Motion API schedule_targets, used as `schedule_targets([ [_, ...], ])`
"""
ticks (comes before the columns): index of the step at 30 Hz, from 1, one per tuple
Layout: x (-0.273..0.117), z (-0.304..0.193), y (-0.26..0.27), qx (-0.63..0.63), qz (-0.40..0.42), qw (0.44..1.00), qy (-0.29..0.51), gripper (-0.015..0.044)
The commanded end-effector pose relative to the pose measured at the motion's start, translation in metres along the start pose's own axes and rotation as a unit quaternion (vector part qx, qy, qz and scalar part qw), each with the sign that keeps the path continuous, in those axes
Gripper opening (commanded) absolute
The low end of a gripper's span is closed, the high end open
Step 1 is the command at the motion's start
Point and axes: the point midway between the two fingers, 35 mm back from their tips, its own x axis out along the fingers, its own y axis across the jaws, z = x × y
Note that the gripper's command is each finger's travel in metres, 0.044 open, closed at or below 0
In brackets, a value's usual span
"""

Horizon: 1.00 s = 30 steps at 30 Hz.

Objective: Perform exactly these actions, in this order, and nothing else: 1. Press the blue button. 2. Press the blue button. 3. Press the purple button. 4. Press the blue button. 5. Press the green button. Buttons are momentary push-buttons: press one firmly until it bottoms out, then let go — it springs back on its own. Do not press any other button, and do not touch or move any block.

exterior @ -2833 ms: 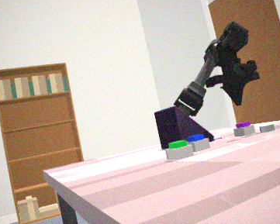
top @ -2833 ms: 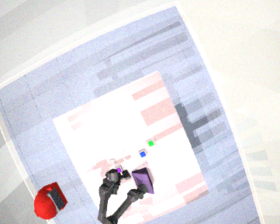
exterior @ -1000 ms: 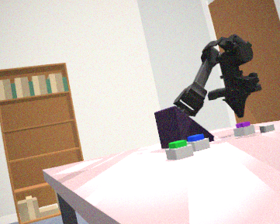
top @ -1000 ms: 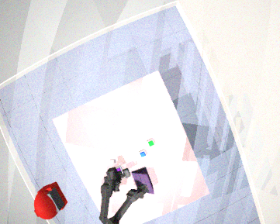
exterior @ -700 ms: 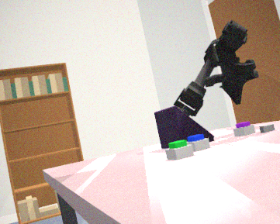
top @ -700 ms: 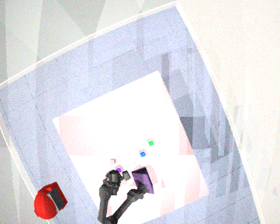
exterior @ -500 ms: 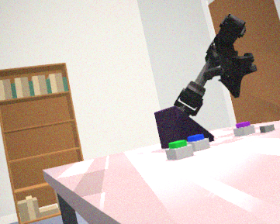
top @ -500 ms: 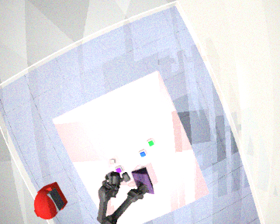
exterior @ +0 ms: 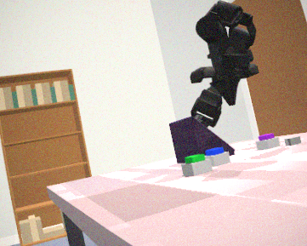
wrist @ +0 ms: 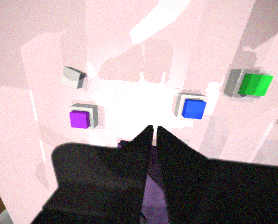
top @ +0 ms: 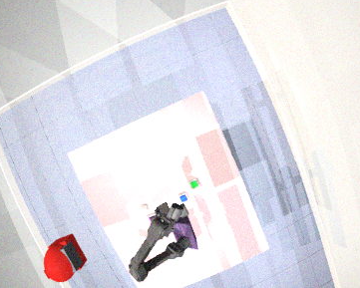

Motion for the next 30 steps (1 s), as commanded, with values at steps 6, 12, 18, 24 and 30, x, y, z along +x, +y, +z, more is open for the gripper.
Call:
schedule_targets([
  [6, 0.011, -0.005, -0.081, 0.000, 0.009, 1.000, 0.005, 0.0020],
  [12, 0.022, -0.004, -0.081, 0.000, 0.008, 1.000, 0.005, 0.0020],
  [18, 0.073, -0.006, -0.079, 0.000, 0.010, 1.000, 0.005, 0.0020],
  [24, 0.076, -0.005, -0.079, 0.000, 0.010, 1.000, 0.005, 0.0020],
  [30, 0.086, -0.005, -0.079, 0.000, 0.010, 1.000, 0.004, 0.0020],
])
